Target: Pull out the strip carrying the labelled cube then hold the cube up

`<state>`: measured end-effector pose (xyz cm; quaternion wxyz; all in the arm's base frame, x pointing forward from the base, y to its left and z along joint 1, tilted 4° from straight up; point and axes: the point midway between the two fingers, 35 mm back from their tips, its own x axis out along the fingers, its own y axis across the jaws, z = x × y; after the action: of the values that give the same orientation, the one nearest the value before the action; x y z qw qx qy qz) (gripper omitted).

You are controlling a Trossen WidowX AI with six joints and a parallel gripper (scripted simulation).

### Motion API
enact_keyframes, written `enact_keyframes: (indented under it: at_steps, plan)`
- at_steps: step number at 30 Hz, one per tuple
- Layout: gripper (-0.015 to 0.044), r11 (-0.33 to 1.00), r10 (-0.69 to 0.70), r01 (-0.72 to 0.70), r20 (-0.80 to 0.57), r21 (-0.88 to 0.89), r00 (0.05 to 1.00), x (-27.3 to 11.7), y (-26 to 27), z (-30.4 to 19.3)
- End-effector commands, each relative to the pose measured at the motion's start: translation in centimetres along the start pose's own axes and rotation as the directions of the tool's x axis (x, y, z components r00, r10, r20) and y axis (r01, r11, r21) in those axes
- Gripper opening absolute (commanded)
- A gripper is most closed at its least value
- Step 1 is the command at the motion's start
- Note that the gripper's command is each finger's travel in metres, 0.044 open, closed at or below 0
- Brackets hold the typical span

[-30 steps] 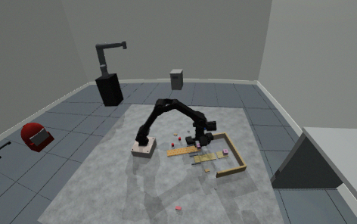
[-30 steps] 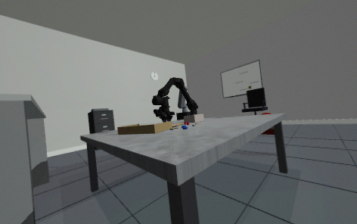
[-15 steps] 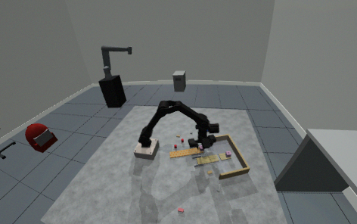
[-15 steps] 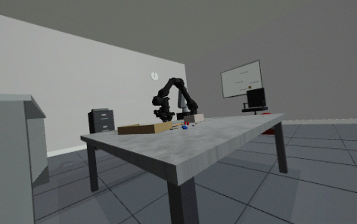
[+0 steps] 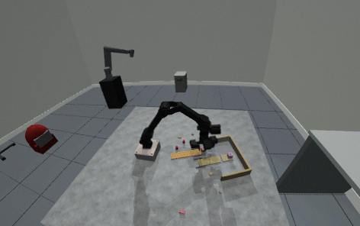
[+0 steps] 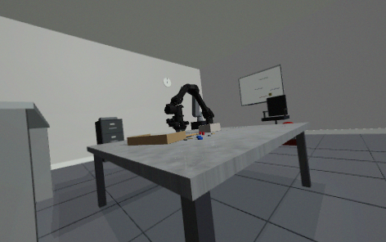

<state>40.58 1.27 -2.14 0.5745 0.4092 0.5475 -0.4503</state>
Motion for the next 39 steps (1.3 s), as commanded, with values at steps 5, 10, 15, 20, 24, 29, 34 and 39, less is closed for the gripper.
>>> enact_keyframes:
  at_steps: [5, 10, 15, 20, 24, 29, 34, 39]
  plan:
    - [0.0145, 1.000, 0.000, 0.000, 0.000, 0.000, 1.000, 0.0, 0.0, 0.0]
    - [0.0110, 1.000, 0.000, 0.000, 0.000, 0.000, 1.000, 0.0, 0.0, 0.0]
    - [0.0000, 1.000, 0.000, 0.000, 0.000, 0.000, 1.000, -0.2, -0.2, -0.1]
    - [0.0000, 1.000, 0.001, -0.001, -0.001, -0.001, 1.000, -1.6, -1.9, -0.4]
    - [0.0000, 1.000, 0.001, -0.001, -0.002, -0.001, 1.000, -2.6, -3.4, -0.8]
    - [0.0000, 1.000, 0.002, -0.002, -0.004, -0.002, 1.000, -3.8, -5.3, -1.2]
    - [0.0000, 1.000, 0.002, -0.002, -0.004, -0.002, 1.000, -4.1, -6.1, -1.4]
    - [0.0000, 1.000, 0.000, 0.000, -0.004, -0.002, 1.000, -4.1, -7.8, -1.8]
